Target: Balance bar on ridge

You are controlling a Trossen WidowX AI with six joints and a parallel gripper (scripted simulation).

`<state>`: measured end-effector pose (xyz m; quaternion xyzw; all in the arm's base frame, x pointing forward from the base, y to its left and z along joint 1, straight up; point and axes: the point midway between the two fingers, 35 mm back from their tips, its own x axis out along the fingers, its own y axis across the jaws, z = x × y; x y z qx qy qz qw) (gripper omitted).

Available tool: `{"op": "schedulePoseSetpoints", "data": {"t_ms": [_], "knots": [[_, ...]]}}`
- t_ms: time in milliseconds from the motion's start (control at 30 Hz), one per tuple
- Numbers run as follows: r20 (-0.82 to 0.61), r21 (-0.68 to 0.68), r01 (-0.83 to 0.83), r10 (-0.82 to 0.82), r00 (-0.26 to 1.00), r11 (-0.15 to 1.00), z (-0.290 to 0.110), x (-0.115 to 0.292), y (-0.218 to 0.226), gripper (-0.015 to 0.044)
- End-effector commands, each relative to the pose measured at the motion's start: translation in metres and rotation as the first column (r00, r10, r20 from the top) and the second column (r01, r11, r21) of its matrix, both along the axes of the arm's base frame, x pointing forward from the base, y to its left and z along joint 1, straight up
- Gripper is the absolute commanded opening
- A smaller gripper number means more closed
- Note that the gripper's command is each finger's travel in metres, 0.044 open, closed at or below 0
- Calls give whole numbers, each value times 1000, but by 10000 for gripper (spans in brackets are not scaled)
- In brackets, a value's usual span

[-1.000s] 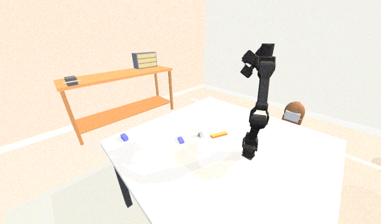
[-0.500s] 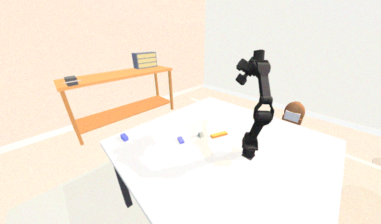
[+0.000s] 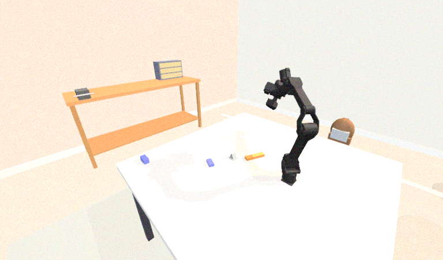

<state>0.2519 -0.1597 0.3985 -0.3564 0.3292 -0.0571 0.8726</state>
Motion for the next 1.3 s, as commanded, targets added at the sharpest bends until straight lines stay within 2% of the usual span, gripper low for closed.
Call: {"op": "schedulePoseSetpoints", "data": {"t_ms": [0, 300, 600, 900, 1267], "knots": [[-82, 27, -47, 49, 995, 999, -27, 14, 6, 315], [-270, 100, -156, 178, 946, 983, -92, 40, 30, 315], [-448, 169, -260, 309, 839, 951, -155, 52, 62, 315], [-608, 236, -355, 422, 673, 905, -214, 49, 99, 315], [-759, 315, -454, 508, 407, 834, -276, 26, 141, 315]]}}
